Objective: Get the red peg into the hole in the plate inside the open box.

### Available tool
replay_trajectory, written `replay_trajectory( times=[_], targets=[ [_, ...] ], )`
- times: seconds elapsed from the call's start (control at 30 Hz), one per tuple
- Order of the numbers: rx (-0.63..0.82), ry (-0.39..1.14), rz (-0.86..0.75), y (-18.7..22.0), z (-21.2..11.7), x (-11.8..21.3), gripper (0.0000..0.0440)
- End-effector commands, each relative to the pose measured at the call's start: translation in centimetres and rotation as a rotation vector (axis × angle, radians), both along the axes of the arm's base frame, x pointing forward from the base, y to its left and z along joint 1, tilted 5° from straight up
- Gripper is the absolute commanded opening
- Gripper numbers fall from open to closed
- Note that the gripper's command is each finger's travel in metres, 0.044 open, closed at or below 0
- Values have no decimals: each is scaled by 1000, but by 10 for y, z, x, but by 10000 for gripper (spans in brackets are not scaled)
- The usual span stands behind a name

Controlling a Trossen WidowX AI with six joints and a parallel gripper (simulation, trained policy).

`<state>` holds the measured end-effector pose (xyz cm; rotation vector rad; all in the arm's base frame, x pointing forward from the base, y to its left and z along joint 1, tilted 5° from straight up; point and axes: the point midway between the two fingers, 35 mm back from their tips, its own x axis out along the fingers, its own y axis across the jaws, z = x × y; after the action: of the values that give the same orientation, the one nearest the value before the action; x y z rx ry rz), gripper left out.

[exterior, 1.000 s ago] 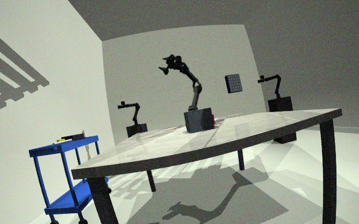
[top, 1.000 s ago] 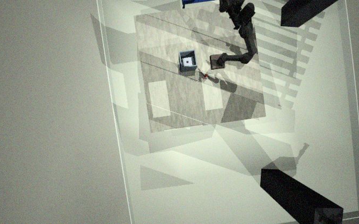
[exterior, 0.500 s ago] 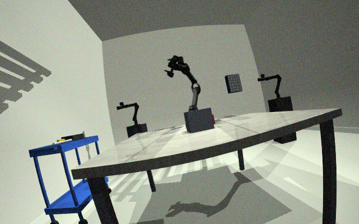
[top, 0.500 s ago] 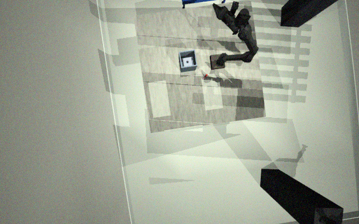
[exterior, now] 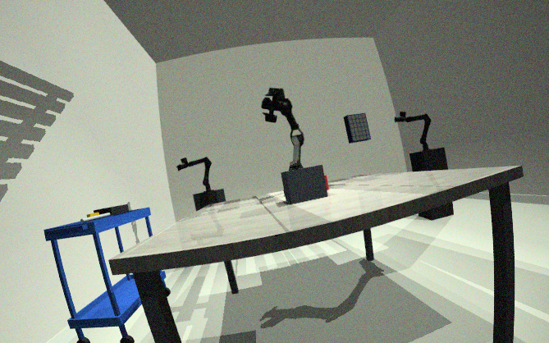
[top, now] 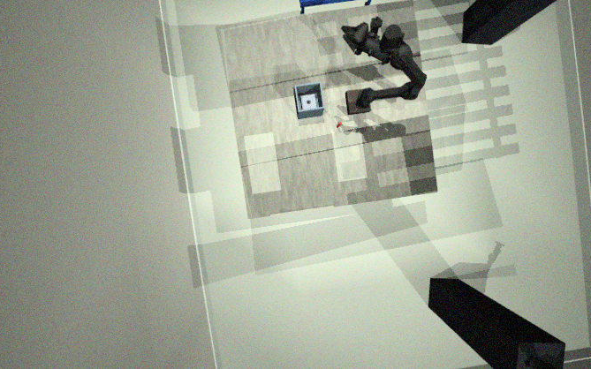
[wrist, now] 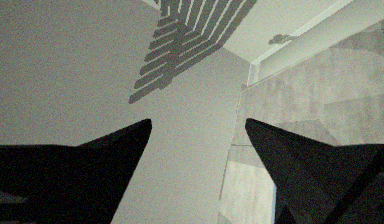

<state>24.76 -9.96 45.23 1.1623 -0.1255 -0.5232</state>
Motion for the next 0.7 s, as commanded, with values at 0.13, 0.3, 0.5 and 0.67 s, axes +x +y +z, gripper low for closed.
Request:
replay_trajectory(
  times=[0.13, 0.3, 0.5, 0.67],
  targets=[
    [171, 9, 85, 28, -24, 5, 440],
    [281, 28, 135, 46, -39, 8, 440],
    [412, 66, 192, 69, -58, 10, 440],
    [516, 111, 235, 89, -74, 10, 440]
  ],
)
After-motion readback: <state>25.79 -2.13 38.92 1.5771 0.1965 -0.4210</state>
